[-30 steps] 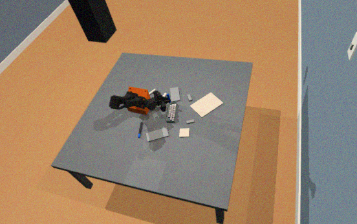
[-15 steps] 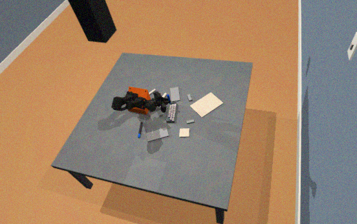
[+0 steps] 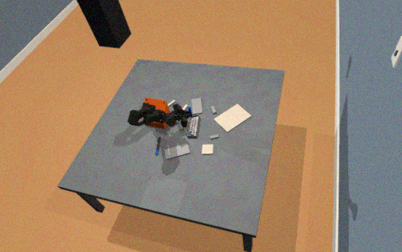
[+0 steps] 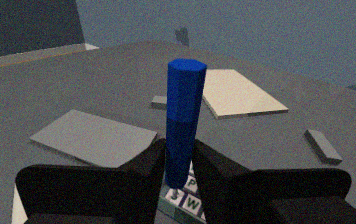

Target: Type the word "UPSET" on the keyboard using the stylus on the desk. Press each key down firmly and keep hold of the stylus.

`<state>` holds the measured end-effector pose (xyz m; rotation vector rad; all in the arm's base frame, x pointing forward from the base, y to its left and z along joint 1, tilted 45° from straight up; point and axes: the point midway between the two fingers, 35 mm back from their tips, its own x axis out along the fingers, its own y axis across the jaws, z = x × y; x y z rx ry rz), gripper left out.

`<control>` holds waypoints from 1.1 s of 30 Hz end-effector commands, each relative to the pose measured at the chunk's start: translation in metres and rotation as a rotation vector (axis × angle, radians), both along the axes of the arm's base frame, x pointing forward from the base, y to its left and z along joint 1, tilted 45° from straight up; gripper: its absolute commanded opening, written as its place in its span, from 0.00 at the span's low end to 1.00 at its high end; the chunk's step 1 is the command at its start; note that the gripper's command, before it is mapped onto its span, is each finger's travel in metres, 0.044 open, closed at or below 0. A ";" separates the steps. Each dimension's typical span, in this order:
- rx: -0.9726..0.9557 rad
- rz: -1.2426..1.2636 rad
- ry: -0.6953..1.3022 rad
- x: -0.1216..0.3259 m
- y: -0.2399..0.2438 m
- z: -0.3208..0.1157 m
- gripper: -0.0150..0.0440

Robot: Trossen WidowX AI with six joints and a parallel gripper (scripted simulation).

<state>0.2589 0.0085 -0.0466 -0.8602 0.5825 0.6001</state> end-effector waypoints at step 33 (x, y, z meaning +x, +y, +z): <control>0.001 0.011 0.003 0.001 0.025 0.023 0.39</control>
